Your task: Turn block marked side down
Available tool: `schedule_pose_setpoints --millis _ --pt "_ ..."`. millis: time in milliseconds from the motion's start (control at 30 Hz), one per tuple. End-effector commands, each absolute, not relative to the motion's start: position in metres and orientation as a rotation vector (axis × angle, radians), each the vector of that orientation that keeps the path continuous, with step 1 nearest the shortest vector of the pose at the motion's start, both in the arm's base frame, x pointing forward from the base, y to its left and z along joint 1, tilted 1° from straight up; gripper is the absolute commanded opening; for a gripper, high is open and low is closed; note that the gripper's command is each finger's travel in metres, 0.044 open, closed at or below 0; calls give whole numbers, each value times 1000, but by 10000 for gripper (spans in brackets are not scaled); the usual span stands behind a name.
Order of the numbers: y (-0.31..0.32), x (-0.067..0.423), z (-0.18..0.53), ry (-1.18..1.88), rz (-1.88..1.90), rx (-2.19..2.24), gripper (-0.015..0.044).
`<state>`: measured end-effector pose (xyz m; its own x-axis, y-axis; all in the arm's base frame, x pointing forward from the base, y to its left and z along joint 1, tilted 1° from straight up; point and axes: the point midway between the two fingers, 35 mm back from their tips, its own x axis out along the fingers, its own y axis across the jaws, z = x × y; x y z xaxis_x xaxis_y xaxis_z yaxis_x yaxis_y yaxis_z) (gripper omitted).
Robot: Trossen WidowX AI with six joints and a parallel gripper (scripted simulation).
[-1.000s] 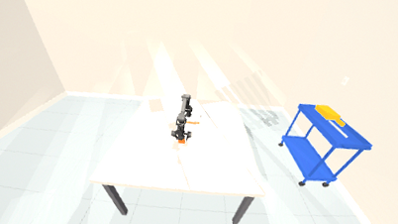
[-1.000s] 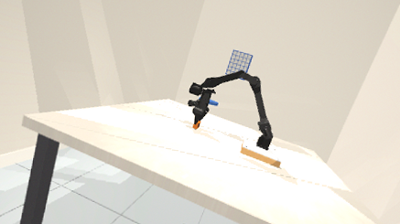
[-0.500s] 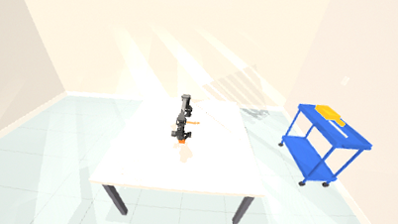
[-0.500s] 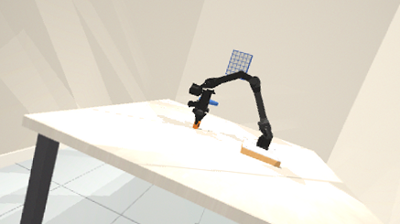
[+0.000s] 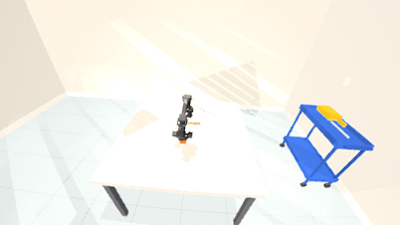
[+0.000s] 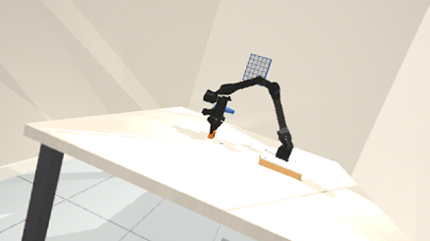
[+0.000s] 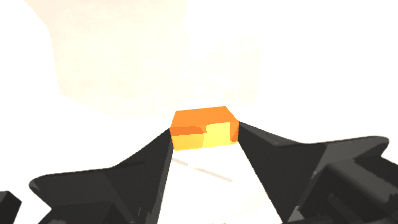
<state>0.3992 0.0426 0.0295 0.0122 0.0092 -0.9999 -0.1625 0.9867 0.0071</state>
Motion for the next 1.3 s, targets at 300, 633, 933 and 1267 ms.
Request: schedule_pose_setpoints --millis 300,633,933,1267 --pt "42 400 55 1529 131 -122 0" --pt "42 404 47 1389 136 -109 0" --pt "42 405 43 1263 141 -97 0" --pt "42 402 41 1124 146 -87 0"
